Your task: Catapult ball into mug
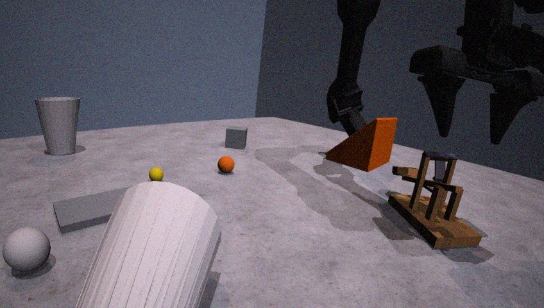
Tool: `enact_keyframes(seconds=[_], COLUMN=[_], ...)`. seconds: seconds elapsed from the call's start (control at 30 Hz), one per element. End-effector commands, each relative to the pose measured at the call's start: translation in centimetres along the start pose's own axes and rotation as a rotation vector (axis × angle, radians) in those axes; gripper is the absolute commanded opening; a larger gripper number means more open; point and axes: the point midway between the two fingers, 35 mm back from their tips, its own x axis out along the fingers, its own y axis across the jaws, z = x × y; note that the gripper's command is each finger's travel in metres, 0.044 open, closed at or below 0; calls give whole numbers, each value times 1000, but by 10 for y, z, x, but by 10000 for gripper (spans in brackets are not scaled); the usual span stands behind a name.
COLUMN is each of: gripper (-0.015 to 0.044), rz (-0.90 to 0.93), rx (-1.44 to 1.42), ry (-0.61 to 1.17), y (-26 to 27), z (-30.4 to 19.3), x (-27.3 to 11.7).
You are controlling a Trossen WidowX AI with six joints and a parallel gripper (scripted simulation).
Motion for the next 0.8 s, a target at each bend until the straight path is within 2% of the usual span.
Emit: enact_keyframes(seconds=[0.0, 0.13, 0.3, 0.77], gripper=[440, 440, 440, 440], rz=[-4, -2, -3, -3], rx=[-5, -1, -1, -1], ry=[37, 38, 38, 38], y=[-1, 0, 0, 0], z=[-2, -7, -7, -8], x=[15, 8, 51, 66])
